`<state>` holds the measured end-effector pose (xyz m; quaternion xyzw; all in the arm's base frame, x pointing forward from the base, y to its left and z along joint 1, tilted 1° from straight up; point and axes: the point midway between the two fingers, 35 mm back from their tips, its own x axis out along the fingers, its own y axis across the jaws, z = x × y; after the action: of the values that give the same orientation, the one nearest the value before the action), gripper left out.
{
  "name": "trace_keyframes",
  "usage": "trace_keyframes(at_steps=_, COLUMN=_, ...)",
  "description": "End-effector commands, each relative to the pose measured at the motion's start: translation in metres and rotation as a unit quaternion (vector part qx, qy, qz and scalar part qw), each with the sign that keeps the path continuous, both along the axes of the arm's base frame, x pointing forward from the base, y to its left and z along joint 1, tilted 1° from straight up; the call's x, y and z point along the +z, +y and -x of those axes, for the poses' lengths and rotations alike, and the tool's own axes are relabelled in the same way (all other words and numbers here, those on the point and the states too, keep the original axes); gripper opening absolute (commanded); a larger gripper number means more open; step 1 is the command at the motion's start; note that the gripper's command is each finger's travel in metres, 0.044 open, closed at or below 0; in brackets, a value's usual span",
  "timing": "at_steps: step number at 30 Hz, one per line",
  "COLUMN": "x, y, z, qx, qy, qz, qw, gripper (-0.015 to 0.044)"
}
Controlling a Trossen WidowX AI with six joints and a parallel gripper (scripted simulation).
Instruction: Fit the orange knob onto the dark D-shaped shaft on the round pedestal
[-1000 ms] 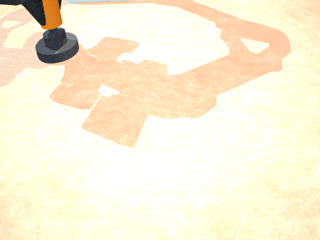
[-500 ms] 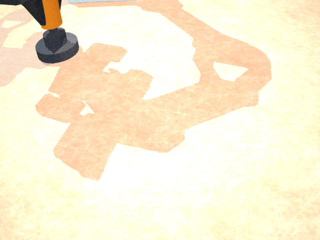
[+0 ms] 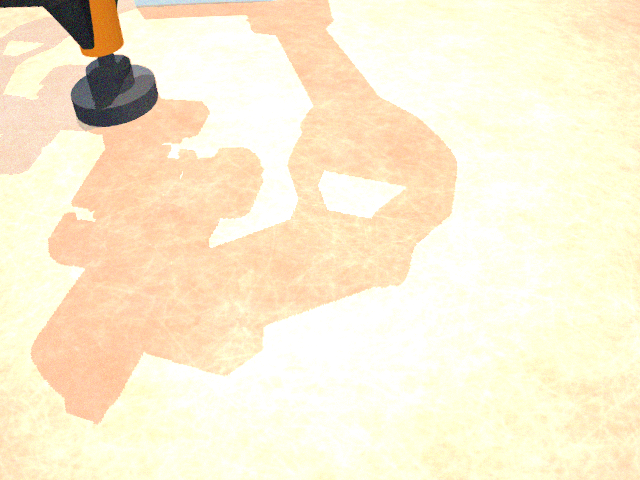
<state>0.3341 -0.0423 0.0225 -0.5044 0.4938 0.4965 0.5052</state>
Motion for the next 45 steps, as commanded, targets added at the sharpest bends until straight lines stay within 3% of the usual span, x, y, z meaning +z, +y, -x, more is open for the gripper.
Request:
trace_keyframes(at_steps=1, x=0.0012, y=-0.0007, z=-0.0011, qx=0.020, qy=-0.002, qz=0.003, qw=1.000, gripper=0.0000)
trace_keyframes(at_steps=34, x=0.0016, y=-0.0005, z=-0.0004, qx=0.020, qy=-0.002, qz=0.003, qw=1.000, gripper=0.0000)
trace_keyframes(at_steps=45, x=0.0007, y=-0.0005, z=-0.0009, qx=0.125, qy=-0.002, qz=0.005, qw=0.992, gripper=0.0000)
